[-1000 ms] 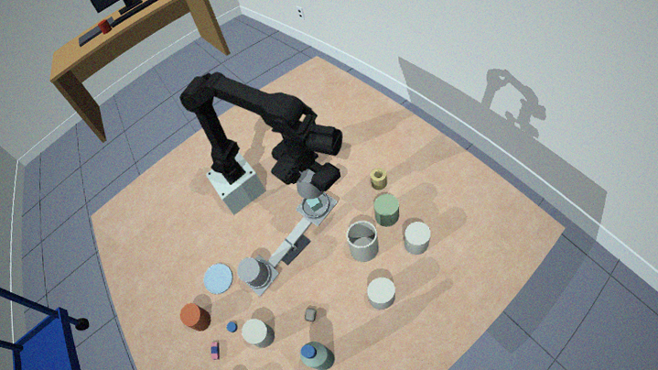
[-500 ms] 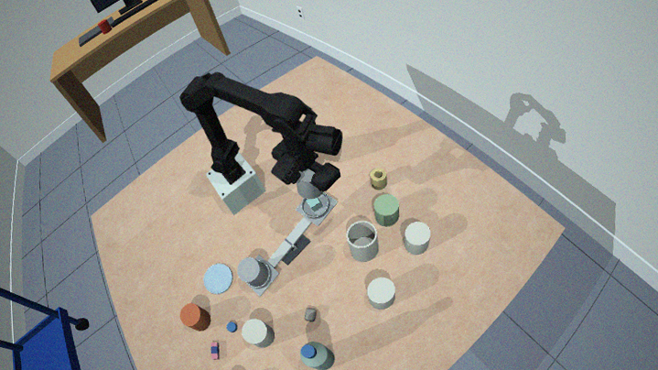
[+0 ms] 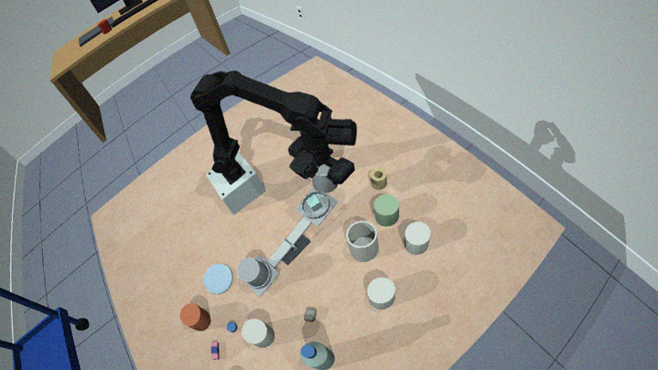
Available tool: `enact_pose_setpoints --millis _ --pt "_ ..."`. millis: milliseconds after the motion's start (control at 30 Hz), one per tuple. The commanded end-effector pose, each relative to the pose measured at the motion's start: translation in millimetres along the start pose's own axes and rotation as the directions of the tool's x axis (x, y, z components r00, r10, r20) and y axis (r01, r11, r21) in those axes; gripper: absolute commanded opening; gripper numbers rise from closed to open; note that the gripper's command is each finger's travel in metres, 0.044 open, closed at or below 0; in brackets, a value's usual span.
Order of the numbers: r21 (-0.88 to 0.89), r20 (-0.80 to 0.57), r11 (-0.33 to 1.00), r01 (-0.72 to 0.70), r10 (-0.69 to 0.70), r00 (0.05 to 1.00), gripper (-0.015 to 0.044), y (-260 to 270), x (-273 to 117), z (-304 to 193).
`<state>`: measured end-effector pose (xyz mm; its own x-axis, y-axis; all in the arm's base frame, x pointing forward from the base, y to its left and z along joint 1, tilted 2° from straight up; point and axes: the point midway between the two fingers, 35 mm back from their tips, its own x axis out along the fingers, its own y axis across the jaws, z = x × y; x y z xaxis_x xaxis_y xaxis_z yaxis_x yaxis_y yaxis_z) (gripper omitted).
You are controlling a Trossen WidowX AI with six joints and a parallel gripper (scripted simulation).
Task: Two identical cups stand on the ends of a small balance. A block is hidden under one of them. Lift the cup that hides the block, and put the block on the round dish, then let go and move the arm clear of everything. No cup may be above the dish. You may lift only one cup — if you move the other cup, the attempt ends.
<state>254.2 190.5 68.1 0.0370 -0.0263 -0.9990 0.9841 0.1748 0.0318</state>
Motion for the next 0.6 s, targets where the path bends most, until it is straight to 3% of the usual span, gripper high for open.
enact_pose_setpoints --millis 0,267,567 --pt "0.010 -0.001 1.000 0.002 -0.002 1.000 0.0000 -4 14 -15" --pt "0.026 -0.011 1.000 0.000 0.001 1.000 0.0000 -18 47 -52" --pt "0.028 -0.012 1.000 0.000 0.001 1.000 0.0000 -19 76 -55"
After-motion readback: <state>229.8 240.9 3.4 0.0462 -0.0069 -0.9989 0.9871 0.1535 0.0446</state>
